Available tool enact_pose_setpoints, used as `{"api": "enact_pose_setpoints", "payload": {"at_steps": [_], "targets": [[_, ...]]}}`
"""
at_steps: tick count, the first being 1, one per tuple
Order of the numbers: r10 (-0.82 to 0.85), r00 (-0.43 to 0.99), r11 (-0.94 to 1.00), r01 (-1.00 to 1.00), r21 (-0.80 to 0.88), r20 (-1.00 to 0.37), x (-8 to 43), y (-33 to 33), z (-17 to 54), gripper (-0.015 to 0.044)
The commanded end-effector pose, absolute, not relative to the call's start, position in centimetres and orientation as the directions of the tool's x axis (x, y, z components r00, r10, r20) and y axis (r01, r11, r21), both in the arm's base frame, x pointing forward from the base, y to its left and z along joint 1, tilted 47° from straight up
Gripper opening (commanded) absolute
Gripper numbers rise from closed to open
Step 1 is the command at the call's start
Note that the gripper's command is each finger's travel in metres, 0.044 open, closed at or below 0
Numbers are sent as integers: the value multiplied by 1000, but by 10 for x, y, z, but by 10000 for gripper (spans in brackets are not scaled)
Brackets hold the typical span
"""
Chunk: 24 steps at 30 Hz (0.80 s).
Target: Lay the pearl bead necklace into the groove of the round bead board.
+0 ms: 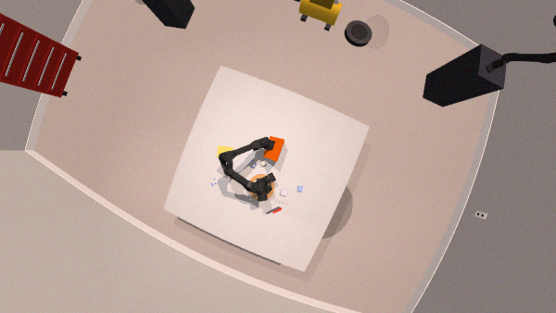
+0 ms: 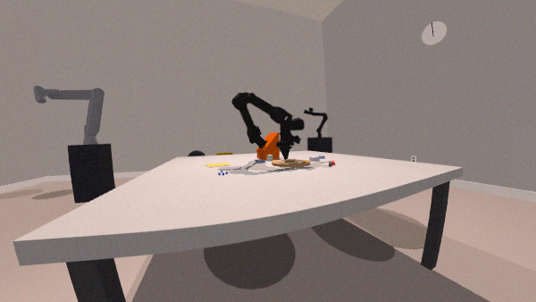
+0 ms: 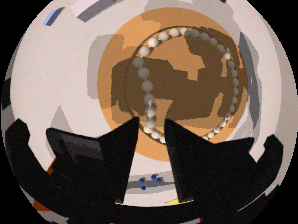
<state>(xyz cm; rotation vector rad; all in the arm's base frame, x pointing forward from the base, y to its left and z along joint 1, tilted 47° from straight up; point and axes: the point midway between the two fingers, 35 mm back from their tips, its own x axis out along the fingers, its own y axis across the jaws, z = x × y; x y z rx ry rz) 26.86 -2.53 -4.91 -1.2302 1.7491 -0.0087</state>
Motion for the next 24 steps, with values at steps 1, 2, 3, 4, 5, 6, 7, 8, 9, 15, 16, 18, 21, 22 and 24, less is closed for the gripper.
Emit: {"api": "enact_pose_setpoints", "payload": {"at_steps": [1, 2, 3, 4, 5, 6, 7, 8, 9, 15, 16, 18, 21, 22, 24], "targets": [[-731, -34, 488, -724, -487, -681, 266, -29, -52, 120], [-731, -34, 488, -724, -487, -681, 266, -29, -52, 120], [-731, -34, 488, -724, -487, -681, 266, -29, -52, 120], [-731, -34, 488, -724, -487, -681, 266, -29, -52, 120], [-728, -32, 492, -721, -488, -685, 268, -27, -51, 94], [-728, -32, 492, -721, -488, -685, 268, -27, -51, 67], [-728, -32, 492, -721, -488, -685, 268, -27, -51, 41], [-728, -32, 492, -721, -488, -685, 268, -27, -51, 15], [-728, -32, 492, -721, -488, -685, 268, -27, -51, 0], [-728, -32, 492, -721, -488, -685, 268, -27, -51, 0], [-728, -32, 492, -721, -488, -685, 268, -27, -51, 0], [-728, -32, 492, -721, -488, -685, 268, -27, -51, 0], [-728, -32, 492, -721, -488, -685, 268, -27, -51, 0], [-728, -32, 492, -721, -488, -685, 268, -27, -51, 0], [-728, -32, 492, -721, -488, -685, 268, -27, -51, 0]]}}
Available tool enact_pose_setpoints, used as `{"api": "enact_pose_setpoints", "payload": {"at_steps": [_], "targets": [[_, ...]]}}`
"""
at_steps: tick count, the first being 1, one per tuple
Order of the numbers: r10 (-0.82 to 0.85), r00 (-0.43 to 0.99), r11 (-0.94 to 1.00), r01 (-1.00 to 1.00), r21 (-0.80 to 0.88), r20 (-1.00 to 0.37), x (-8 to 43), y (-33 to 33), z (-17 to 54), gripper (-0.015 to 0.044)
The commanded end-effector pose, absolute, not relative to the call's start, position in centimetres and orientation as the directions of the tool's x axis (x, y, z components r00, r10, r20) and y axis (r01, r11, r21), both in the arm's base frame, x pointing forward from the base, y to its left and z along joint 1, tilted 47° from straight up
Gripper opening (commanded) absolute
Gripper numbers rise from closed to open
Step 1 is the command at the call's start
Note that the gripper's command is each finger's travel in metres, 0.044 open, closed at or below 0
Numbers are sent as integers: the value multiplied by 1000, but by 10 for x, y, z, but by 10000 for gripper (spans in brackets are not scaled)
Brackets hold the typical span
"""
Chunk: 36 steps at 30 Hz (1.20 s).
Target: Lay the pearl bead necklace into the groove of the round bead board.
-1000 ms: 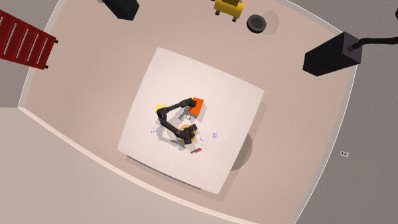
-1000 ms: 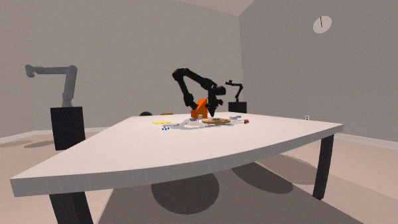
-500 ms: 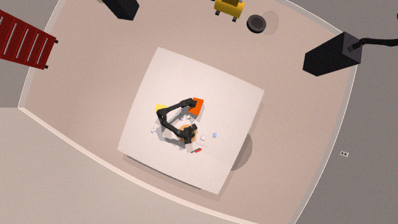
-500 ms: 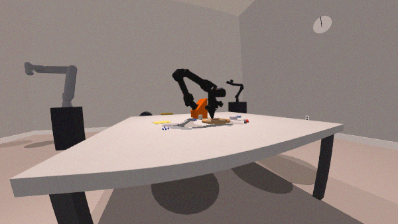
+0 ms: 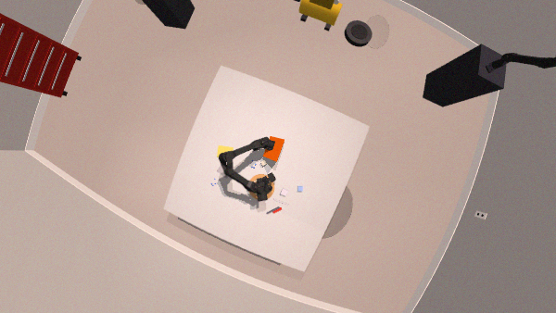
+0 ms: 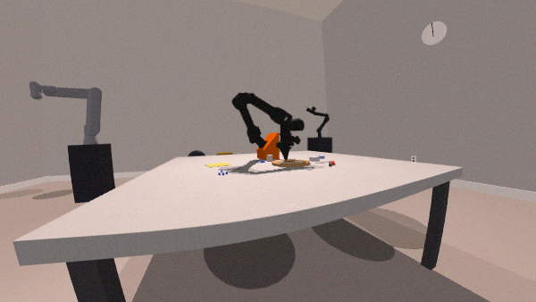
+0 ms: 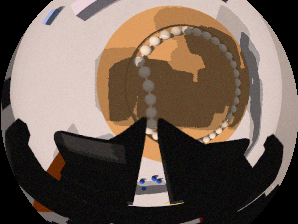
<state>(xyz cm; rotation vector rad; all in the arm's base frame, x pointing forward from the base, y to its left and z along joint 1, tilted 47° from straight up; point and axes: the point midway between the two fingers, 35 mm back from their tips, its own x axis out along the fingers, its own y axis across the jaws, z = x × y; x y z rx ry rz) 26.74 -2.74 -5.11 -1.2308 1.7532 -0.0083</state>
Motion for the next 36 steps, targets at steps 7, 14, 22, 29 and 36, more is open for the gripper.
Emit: {"api": "enact_pose_setpoints", "payload": {"at_steps": [7, 14, 22, 29, 36], "targets": [[-728, -32, 492, -721, -488, -685, 268, -27, -51, 0], [-728, -32, 491, -721, -488, -685, 267, -27, -51, 0], [-731, -34, 488, -724, -487, -682, 263, -21, -49, 0], [-731, -34, 488, -724, -487, -682, 259, -19, -51, 0], [-731, -34, 488, -724, -487, -682, 259, -23, -55, 0]]}}
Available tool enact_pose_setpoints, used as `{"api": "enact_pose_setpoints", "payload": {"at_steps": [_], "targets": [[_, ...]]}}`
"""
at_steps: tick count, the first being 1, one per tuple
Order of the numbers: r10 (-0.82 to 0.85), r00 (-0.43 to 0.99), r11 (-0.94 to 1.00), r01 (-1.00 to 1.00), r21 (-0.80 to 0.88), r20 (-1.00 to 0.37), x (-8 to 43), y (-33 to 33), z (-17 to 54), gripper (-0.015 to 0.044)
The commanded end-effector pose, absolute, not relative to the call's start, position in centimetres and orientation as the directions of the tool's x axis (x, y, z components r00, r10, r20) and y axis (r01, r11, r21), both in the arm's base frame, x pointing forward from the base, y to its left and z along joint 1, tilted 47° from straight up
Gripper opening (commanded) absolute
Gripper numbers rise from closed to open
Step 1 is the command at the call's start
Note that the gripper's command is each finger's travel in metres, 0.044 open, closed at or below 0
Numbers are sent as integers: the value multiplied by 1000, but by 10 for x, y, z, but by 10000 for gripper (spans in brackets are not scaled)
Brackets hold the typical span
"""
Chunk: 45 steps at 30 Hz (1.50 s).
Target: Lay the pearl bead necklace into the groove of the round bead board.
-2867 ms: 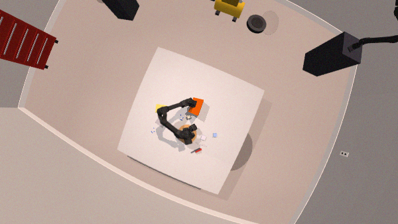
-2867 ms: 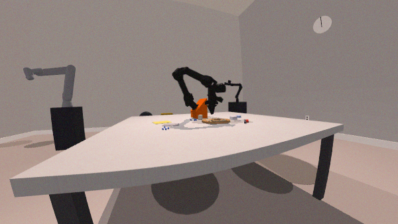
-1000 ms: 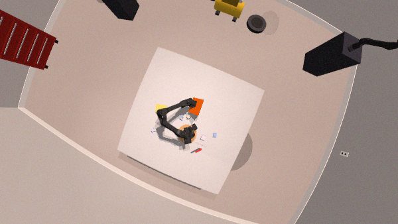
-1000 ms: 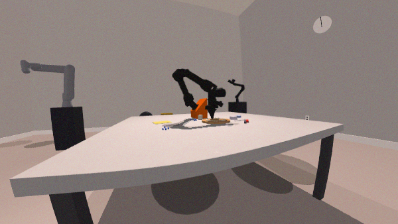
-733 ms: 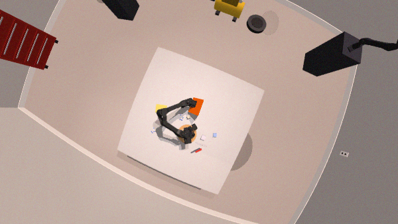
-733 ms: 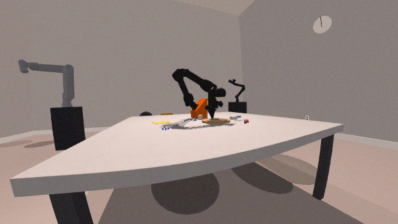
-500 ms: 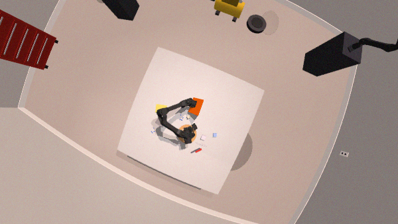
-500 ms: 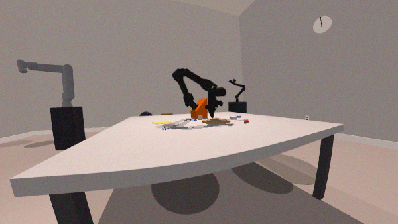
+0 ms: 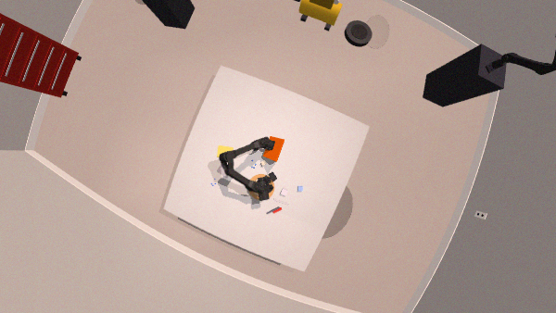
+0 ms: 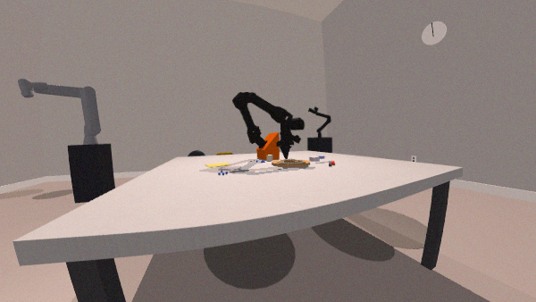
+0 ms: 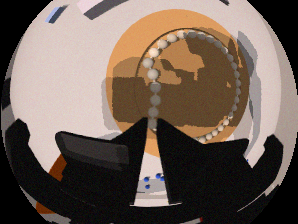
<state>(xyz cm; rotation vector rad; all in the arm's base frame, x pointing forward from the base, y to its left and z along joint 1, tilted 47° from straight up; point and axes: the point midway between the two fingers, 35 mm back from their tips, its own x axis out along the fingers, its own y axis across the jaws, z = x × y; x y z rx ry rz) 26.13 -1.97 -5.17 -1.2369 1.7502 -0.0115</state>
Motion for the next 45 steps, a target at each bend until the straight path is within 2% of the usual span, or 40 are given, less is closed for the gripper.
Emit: {"api": "enact_pose_setpoints", "payload": {"at_steps": [1, 4, 21, 40, 45], "targets": [[-731, -34, 488, -724, -487, -682, 259, -24, -56, 0], [-731, -34, 488, -724, -487, -682, 259, -25, -56, 0], [-731, -31, 487, -724, -489, -682, 260, -21, -53, 440], [-731, -34, 488, -724, -487, -682, 260, -19, -51, 440], [-729, -33, 528, -663, -531, -684, 267, 1, -39, 309]]}}
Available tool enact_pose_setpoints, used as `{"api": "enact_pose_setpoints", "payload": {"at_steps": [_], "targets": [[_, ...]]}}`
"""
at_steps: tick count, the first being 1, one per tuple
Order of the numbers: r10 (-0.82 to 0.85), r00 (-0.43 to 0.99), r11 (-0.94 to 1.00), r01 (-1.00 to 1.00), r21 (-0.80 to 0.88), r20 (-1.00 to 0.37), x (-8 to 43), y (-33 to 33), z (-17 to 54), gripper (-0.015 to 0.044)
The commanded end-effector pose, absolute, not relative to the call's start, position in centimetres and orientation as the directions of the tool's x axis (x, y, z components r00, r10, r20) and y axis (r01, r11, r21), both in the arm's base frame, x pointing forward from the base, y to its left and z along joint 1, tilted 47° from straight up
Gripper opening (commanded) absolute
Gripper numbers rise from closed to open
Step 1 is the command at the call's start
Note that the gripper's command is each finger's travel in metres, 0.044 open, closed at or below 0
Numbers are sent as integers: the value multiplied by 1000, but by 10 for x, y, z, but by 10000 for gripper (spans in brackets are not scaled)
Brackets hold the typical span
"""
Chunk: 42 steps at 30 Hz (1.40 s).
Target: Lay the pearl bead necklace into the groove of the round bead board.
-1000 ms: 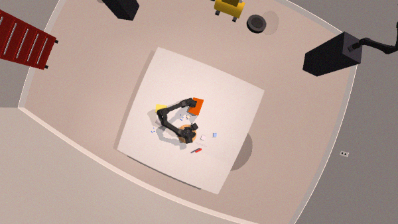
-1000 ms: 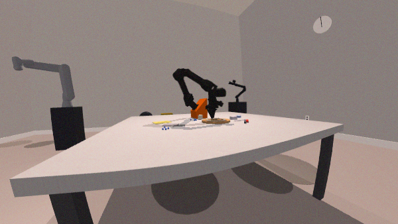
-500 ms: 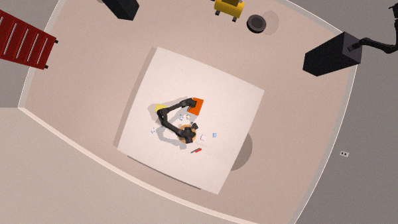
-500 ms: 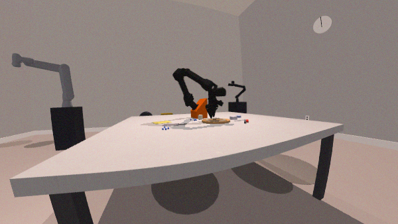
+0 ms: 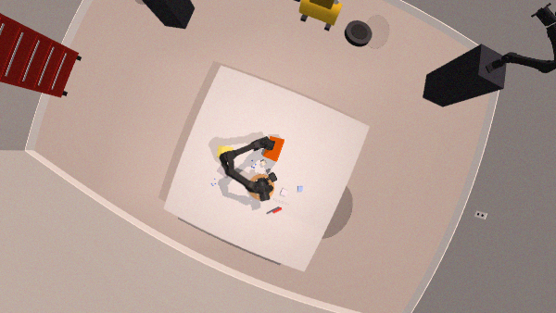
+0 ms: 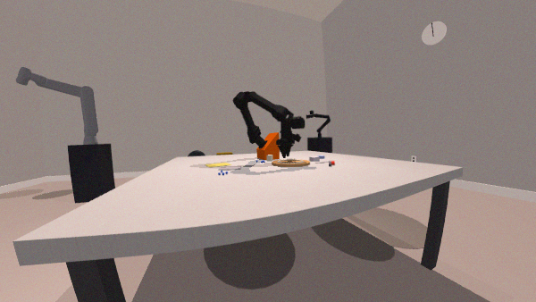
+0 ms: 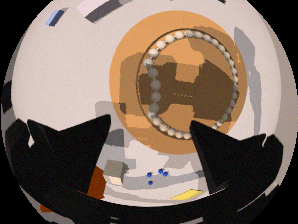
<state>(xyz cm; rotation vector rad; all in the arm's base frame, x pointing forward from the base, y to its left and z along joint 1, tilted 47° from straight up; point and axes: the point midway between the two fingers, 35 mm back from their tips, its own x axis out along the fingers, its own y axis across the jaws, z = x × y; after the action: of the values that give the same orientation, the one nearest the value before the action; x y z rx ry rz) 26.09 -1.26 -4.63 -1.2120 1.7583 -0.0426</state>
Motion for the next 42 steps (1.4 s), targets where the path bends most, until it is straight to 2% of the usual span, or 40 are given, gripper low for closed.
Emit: {"api": "enact_pose_setpoints", "payload": {"at_steps": [1, 7, 40, 42], "targets": [[-729, -33, 536, -648, -540, -684, 269, 6, -36, 282], [-729, -33, 543, -636, -548, -683, 269, 6, -37, 125], [-731, -33, 542, -636, -549, -682, 268, -21, -61, 120], [-727, -32, 546, -632, -550, -686, 270, -19, -60, 67]]}}
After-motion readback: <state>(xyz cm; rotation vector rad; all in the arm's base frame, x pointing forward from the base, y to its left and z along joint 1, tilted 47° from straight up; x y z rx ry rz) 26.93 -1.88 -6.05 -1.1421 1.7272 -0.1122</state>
